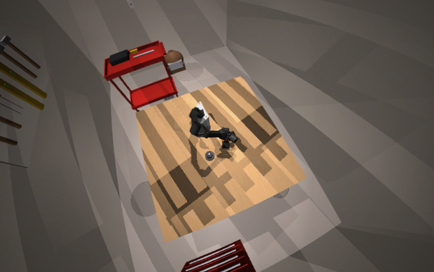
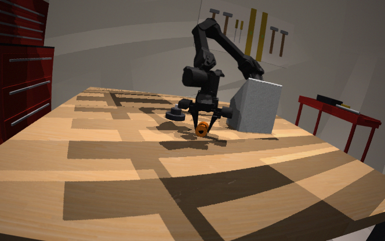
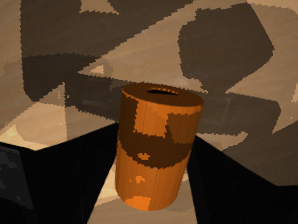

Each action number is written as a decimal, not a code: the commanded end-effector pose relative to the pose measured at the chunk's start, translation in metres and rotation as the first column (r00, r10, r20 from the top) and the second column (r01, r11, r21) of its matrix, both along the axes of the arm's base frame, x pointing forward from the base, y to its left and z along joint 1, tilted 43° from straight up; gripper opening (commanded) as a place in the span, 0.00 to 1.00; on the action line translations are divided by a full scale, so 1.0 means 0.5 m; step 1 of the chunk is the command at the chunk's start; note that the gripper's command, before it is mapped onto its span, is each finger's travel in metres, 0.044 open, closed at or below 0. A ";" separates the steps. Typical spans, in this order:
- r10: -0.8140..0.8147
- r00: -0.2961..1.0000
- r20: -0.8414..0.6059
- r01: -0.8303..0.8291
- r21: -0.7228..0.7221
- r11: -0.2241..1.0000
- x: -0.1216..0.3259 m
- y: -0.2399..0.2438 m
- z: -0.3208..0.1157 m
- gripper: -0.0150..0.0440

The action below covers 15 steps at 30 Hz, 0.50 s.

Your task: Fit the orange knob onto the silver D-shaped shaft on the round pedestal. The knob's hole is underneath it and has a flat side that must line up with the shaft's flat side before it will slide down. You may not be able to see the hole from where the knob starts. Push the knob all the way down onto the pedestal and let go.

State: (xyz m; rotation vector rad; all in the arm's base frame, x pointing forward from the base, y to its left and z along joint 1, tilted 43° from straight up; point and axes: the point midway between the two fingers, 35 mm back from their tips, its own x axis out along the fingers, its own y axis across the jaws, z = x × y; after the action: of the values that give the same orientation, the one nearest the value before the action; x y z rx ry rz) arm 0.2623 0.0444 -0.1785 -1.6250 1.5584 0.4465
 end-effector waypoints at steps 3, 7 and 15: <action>0.003 1.000 0.000 -0.003 0.000 1.000 -0.004 0.017 0.017 0.56; -0.012 1.000 0.014 0.012 0.004 1.000 -0.005 0.020 0.020 0.56; -0.216 0.959 0.185 0.206 0.070 0.976 -0.005 0.019 0.020 0.56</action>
State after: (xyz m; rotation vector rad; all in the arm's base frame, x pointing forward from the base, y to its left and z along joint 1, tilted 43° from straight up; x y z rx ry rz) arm 0.2603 0.0537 -0.1686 -1.4631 1.5454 0.2658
